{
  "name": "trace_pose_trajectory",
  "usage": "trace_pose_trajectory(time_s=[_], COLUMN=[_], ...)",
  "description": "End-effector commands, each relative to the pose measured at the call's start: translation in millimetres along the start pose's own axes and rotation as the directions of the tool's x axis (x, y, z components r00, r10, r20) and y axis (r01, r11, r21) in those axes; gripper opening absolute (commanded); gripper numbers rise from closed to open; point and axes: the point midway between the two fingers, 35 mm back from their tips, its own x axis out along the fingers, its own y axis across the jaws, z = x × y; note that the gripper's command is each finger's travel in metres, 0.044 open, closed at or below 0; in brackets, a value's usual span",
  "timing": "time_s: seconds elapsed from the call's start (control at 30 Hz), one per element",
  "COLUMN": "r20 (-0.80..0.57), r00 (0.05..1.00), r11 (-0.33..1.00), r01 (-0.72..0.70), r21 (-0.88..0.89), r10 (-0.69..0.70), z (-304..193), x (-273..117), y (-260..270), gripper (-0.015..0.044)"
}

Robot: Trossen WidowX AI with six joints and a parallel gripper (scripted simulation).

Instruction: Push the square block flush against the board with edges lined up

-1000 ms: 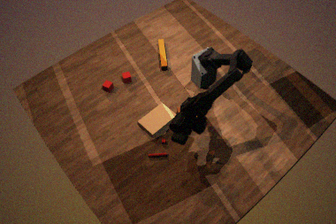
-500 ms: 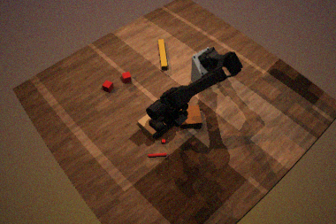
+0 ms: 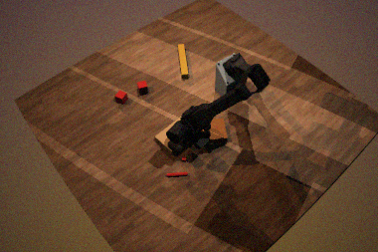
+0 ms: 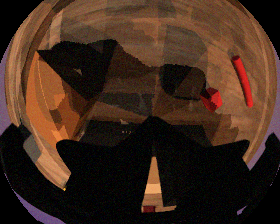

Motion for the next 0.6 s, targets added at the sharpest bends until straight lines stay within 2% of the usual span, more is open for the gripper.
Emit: trace_pose_trajectory(time_s=[0.0, 0.57], r20=[-0.003, -0.005], r00=[1.000, 1.000], r11=[1.000, 1.000], r01=[-0.004, -0.004], r21=[0.005, 0.005], r10=[0.004, 0.004], z=[-8, -36], x=[2, 2], y=[1, 1], gripper=[0.0000, 0.0000])
